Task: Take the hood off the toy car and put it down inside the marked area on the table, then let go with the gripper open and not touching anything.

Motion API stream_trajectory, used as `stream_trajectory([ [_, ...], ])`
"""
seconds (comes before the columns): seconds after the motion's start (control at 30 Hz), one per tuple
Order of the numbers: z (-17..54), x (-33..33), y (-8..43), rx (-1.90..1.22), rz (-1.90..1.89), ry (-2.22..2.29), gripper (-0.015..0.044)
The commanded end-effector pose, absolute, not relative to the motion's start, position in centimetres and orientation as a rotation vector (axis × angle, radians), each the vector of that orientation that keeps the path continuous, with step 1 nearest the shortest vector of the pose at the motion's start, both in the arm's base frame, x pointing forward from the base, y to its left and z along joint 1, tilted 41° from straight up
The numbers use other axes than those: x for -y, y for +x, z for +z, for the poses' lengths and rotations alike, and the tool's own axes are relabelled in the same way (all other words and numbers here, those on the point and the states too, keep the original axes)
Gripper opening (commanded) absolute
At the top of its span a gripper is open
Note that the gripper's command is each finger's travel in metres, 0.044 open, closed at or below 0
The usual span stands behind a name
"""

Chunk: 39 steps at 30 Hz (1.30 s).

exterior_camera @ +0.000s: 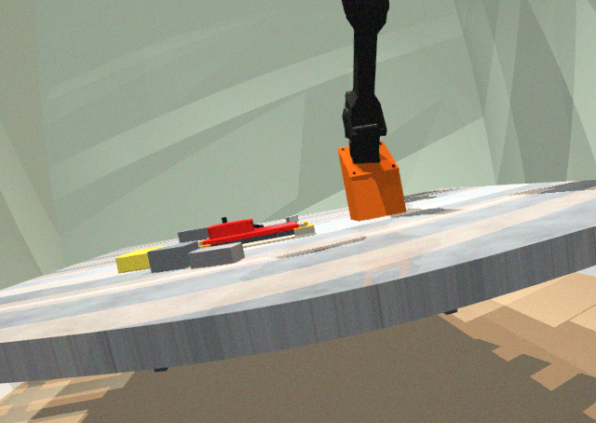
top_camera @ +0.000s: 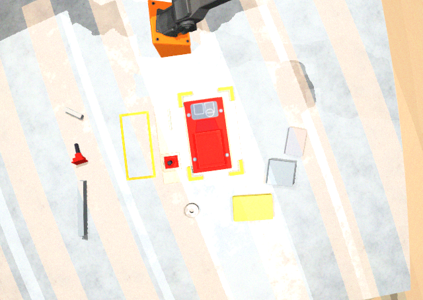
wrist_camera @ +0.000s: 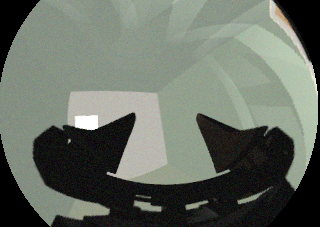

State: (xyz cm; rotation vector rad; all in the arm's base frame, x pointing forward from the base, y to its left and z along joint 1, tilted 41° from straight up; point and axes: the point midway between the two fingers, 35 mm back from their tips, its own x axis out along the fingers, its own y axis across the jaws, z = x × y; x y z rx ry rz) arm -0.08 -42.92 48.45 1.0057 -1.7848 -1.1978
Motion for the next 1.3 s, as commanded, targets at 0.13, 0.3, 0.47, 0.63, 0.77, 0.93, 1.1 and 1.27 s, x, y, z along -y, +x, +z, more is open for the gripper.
stream_trajectory([
  [0.13, 42.5, 45.1, 9.7, 1.259, -1.322, 1.132, 0.0440],
  [0.3, 39.0, 44.6, 15.5, 0.959, -1.327, 1.166, 0.0440],
  [0.47, 35.5, 43.0, 21.0, 0.675, -1.296, 1.174, 0.0440],
  [0.63, 32.0, 40.4, 26.1, 0.401, -1.234, 1.159, 0.0440],
  [0.77, 29.2, 37.8, 29.7, 0.192, -1.165, 1.132, 0.0440],
  [0.93, 25.6, 33.9, 33.7, -0.070, -1.052, 1.081, 0.0440],
  [1.1, 21.9, 29.3, 37.0, -0.321, -0.911, 1.014, 0.0440],
  [1.27, 18.3, 23.8, 39.5, -0.564, -0.736, 0.931, 0.0440],
])
